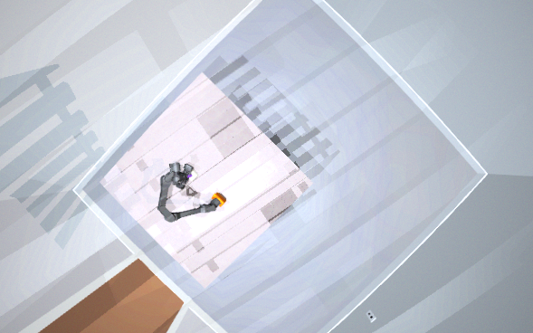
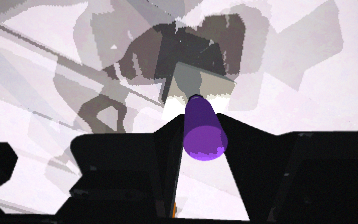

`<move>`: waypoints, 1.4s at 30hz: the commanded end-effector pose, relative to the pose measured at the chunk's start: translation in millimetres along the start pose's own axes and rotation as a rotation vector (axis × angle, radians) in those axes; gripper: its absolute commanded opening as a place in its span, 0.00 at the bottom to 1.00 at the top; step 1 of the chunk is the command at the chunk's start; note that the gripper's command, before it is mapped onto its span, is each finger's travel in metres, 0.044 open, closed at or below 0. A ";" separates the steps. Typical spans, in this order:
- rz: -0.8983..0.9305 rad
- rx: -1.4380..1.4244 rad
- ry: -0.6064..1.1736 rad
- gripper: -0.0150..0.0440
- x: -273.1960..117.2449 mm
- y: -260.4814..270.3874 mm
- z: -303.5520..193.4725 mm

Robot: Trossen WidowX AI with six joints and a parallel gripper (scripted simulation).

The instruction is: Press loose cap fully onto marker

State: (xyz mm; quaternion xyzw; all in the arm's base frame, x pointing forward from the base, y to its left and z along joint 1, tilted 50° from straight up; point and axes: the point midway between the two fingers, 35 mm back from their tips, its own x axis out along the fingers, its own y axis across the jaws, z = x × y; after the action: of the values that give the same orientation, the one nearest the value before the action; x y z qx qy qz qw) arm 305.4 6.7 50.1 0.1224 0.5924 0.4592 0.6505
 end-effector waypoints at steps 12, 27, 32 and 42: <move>0.001 0.000 0.000 0.61 0.9 0.2 -0.3; -0.024 0.032 -0.023 1.00 -51.8 -0.9 0.1; -0.032 0.045 -0.033 1.00 -73.7 0.7 -2.1; -0.008 0.241 -0.009 0.60 -64.5 -1.1 -3.1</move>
State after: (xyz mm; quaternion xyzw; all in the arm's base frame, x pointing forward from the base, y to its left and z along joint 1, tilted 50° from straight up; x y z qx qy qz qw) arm 311.8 -42.7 92.1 0.1909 0.6324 0.3900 0.6416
